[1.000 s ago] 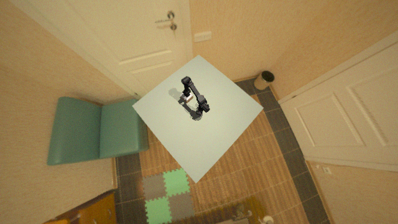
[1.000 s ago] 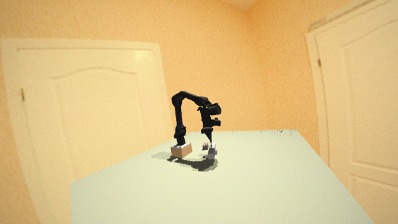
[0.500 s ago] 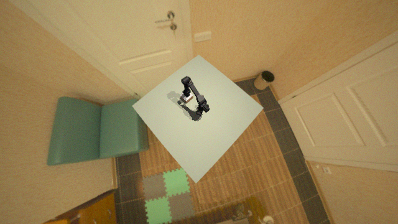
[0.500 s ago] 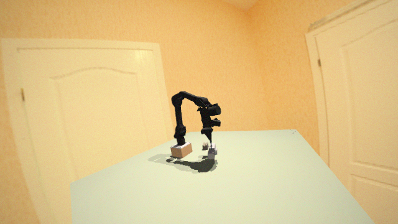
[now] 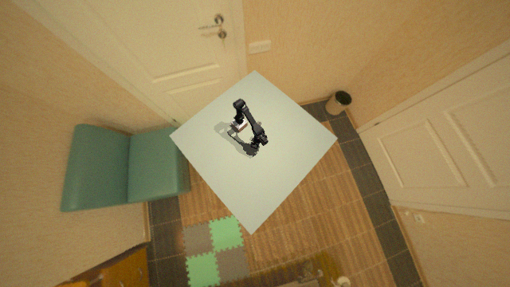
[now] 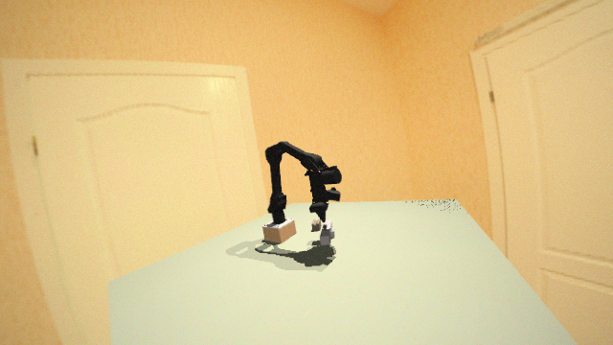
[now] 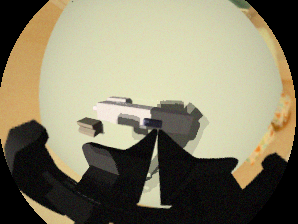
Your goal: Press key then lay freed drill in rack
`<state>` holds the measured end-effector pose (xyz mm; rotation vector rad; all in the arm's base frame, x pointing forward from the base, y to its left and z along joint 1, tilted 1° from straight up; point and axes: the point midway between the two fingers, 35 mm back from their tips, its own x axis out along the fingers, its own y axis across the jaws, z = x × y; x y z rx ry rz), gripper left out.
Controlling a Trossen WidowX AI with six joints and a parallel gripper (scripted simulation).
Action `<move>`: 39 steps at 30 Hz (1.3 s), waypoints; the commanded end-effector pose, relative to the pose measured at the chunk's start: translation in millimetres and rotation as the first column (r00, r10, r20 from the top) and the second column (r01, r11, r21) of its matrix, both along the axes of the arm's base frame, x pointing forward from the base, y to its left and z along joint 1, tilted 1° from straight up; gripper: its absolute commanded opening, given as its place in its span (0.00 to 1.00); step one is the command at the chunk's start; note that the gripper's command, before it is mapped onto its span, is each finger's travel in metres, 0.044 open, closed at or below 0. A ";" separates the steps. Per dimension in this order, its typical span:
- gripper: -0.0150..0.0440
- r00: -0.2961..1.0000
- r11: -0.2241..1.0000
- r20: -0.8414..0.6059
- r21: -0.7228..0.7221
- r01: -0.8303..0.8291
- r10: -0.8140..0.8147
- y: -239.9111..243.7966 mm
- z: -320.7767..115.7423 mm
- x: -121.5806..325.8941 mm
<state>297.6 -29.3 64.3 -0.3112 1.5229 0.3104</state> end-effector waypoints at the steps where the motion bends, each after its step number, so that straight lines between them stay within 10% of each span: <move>1: 0.39 1.000 1.000 -0.020 -0.002 0.001 -0.001 -1.4 3.7 -1.0; 11: 0.83 1.000 1.000 -0.020 -0.002 0.001 -0.001 1.6 68.6 3.4; 15: 1.00 0.948 0.948 -0.008 0.000 -0.318 0.318 36.5 38.2 2.3; 20: 1.00 0.553 0.553 -0.009 -0.001 -0.833 0.833 104.0 -5.5 -22.8; 26: 1.00 0.039 0.039 -0.010 -0.004 -0.999 0.999 148.3 -39.7 -58.9; 39: 1.00 0.001 0.000 -0.010 -0.004 -1.000 1.000 150.9 -42.0 -61.9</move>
